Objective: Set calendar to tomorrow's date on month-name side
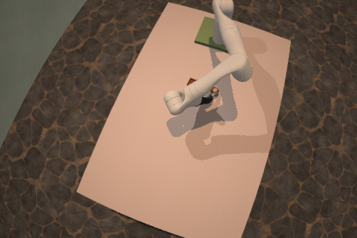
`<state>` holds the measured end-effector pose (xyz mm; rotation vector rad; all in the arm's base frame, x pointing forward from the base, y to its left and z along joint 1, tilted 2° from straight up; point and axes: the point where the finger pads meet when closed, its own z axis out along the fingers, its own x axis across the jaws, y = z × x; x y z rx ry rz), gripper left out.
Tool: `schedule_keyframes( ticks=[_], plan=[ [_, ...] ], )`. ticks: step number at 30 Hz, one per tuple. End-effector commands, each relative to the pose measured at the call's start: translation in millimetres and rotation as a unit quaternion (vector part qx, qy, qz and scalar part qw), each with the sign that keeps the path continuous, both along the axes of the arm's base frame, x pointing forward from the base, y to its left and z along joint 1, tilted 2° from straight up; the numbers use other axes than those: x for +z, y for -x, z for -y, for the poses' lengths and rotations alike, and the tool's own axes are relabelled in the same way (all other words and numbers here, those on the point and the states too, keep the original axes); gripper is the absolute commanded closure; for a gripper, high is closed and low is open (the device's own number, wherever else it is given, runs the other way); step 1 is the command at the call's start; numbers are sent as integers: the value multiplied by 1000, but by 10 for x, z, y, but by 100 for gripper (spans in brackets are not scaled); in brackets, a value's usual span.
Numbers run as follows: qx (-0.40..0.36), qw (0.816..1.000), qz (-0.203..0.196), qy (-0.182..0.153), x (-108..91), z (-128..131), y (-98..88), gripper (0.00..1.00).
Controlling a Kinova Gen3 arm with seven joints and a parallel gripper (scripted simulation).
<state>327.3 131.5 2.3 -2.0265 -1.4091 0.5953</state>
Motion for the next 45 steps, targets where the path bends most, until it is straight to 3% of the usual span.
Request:
schedule_keyframes(
  ticks=[1,45],
  plan=[
    [0,1000,1,0,7,-2,-4,40],
    [0,1000,1,0,-33,-1,-5,40]
  ],
)
